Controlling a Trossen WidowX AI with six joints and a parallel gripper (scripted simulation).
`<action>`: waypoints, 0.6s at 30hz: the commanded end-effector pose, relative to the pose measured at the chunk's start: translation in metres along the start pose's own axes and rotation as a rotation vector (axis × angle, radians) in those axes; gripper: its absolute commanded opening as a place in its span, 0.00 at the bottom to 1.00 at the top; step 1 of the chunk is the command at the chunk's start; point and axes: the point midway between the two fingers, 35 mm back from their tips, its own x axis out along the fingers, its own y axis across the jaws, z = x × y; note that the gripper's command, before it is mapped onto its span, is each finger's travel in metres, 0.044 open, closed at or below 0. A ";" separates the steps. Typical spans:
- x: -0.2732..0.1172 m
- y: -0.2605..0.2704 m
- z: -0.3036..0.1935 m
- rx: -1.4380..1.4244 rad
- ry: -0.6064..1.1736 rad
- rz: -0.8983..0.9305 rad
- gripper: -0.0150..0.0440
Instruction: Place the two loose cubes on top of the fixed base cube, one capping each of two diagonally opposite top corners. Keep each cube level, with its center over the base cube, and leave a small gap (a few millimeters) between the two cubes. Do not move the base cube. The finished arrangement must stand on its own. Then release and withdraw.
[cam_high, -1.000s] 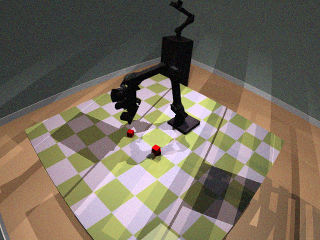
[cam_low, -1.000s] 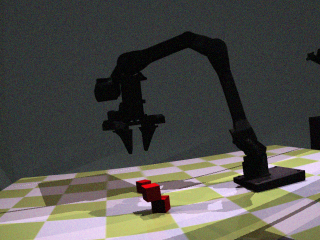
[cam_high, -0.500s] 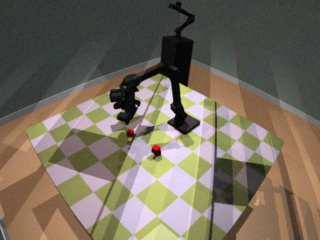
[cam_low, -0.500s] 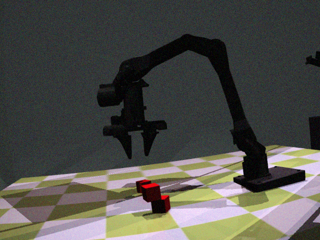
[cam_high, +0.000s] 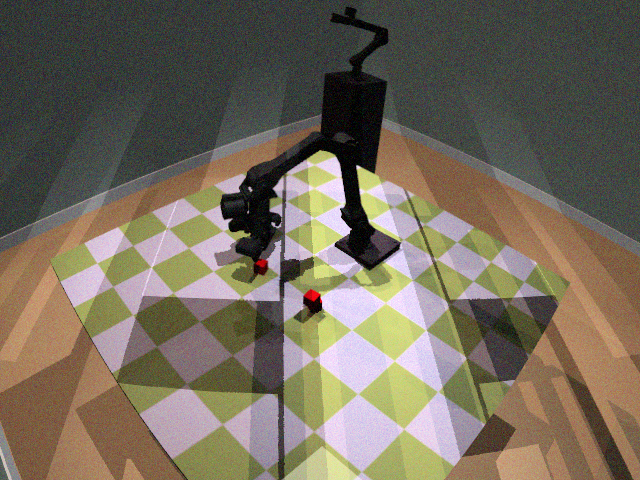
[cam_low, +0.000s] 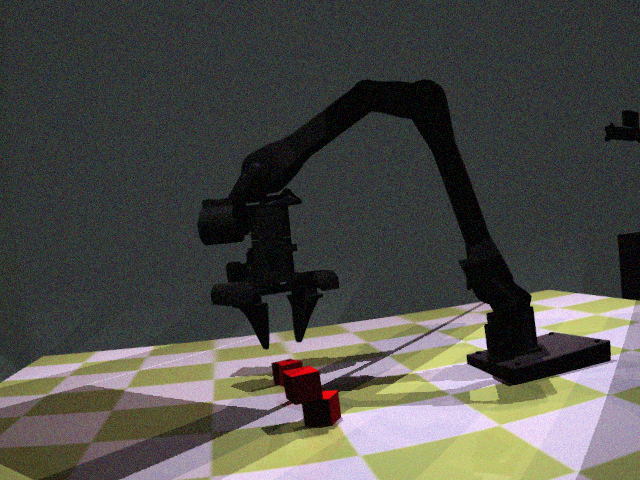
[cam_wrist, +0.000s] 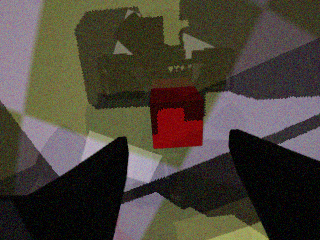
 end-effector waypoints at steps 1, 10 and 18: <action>0.010 -0.001 -0.002 0.002 0.013 -0.007 0.70; 0.020 -0.001 -0.002 0.002 0.013 -0.007 0.70; 0.033 -0.001 -0.002 0.002 0.013 -0.007 0.70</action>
